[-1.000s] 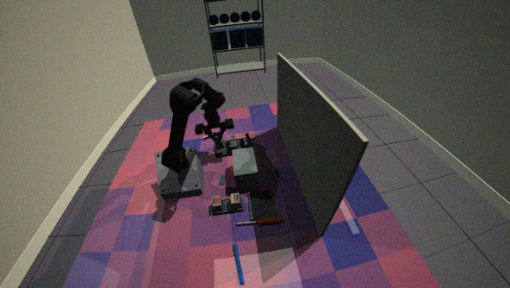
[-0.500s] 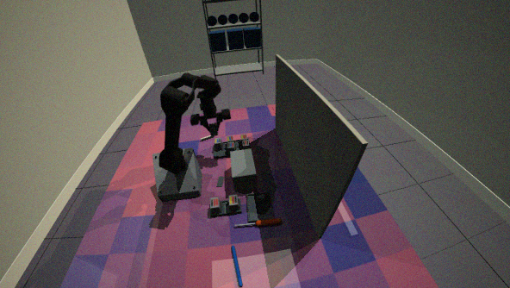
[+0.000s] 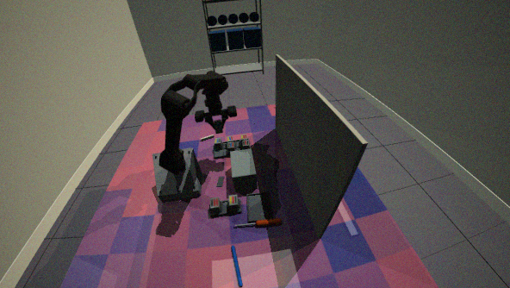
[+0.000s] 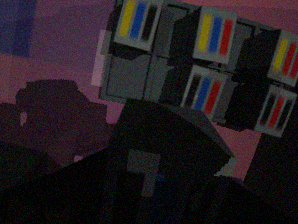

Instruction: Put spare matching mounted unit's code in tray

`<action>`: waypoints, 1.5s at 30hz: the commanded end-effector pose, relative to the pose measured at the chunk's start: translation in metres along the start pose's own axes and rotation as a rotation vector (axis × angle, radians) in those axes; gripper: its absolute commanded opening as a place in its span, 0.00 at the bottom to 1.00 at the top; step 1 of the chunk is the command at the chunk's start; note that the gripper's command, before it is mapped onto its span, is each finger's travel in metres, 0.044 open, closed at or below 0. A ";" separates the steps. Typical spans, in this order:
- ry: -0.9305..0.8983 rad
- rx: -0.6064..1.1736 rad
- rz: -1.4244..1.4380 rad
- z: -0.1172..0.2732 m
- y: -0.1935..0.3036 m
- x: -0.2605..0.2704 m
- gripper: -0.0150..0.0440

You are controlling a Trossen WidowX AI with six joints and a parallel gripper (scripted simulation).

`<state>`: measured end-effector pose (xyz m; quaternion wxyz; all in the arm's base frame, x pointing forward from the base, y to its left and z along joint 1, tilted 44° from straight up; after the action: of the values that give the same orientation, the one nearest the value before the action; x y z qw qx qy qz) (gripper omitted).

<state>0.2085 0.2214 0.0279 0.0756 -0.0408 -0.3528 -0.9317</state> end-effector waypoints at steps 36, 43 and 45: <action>0.038 -0.011 0.009 0.013 0.274 -0.078 0.25; 0.022 0.024 0.007 0.010 0.327 -0.065 0.25; 0.015 0.035 0.006 0.009 0.342 -0.059 0.25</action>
<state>0.3293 0.0007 0.2309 0.0832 -0.0335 -0.3581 -0.9294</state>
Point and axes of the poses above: the point midway between the two fingers, 35 mm back from their tips, its own z axis back along the fingers, its own x axis across the jaws, y = z × x, the point moved 9 cm from there along z, back along the fingers, and after that the axes turned 11 degrees about z, right-handed, at the moved point
